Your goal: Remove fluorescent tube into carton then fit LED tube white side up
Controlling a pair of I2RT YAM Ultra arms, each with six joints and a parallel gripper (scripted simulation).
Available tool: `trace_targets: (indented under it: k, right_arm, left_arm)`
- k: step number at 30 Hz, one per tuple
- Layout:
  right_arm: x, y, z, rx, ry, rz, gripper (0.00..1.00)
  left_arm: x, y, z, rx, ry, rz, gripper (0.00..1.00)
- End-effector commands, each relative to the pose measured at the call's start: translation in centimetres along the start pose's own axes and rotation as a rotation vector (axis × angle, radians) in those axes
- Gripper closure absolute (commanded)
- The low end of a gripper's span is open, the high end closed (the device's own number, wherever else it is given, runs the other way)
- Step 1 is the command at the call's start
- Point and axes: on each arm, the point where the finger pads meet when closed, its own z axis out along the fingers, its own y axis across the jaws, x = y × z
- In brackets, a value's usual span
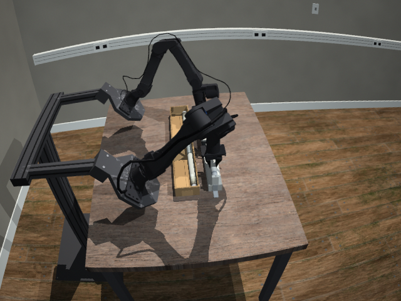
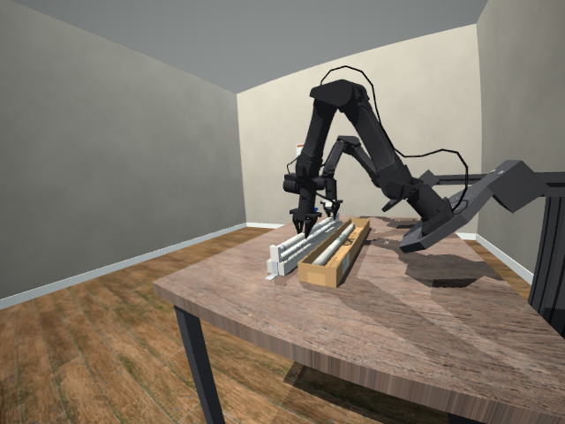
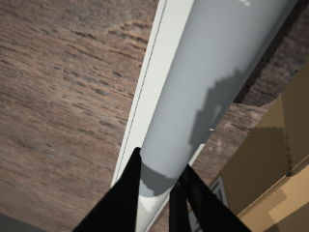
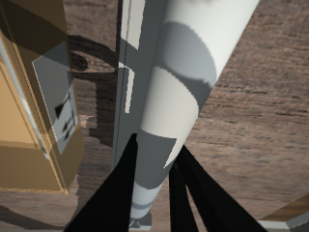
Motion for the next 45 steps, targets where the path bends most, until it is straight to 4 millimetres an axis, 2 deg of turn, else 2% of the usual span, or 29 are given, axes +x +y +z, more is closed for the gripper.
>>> trace_targets:
  k: [1,3,5,6,7,11,12,25,26,28,29,42,43,45]
  right_arm:
    - [-1.4,-0.8,-0.8,0.003,-0.038,0.0,0.89]
    - [-1.2,-0.6,-1.0,-0.002,-0.04,0.002,0.89]
    - [-0.3,-0.6,-0.2,-0.024,-0.016,0.016,0.89]
    - [-0.7,-0.7,-0.8,-0.018,-0.032,0.011,0.89]
    - [-0.5,-0.3,-0.1,-0.04,-0.015,0.006,0.89]
    - [-0.9,-0.9,-0.6,-0.017,-0.032,0.014,0.89]
    - [-0.4,-0.4,-0.2,-0.053,-0.017,0.011,0.89]
    - [-0.3,-0.4,-0.3,-0.16,-0.015,0.012,0.89]
    - [-0.8,-1.1,-0.5,-0.121,-0.027,0.018,0.89]
    - [-0.8,-1.1,-0.5,-0.121,-0.027,0.018,0.89]
    - [-0.4,-0.7,-0.4,-0.159,-0.018,0.017,0.89]
    - [-0.3,-0.6,-0.4,-0.282,-0.017,0.015,0.89]
    - [-0.8,-1.5,-0.5,-0.237,-0.027,0.018,0.89]
    - [-0.8,-1.5,-0.5,-0.237,-0.027,0.018,0.89]
  left_arm:
    - [-0.7,0.9,-0.5,-0.009,-0.023,-0.006,0.89]
    - [-0.3,0.8,-0.2,0.004,-0.013,-0.013,0.89]
    - [-0.1,0.6,-0.1,0.017,-0.01,-0.014,0.89]
    - [-0.2,0.6,-0.1,0.021,-0.012,-0.013,0.89]
    - [0.0,0.6,-0.1,0.027,-0.008,-0.015,0.89]
    - [-0.5,1.0,-0.2,0.011,-0.019,-0.006,0.89]
    - [-0.2,0.5,-0.1,0.043,-0.012,-0.013,0.89]
    - [-0.1,0.4,-0.3,0.151,-0.009,-0.015,0.89]
    - [-0.4,1.3,-0.3,0.112,-0.016,-0.012,0.89]
    - [-0.4,1.3,-0.3,0.112,-0.016,-0.012,0.89]
    - [-0.1,0.8,-0.2,0.148,-0.011,-0.015,0.89]
    - [-0.1,0.7,-0.3,0.27,-0.011,-0.015,0.89]
    - [-0.2,1.8,-0.2,0.225,-0.014,-0.015,0.89]
    - [-0.2,1.8,-0.2,0.225,-0.014,-0.015,0.89]
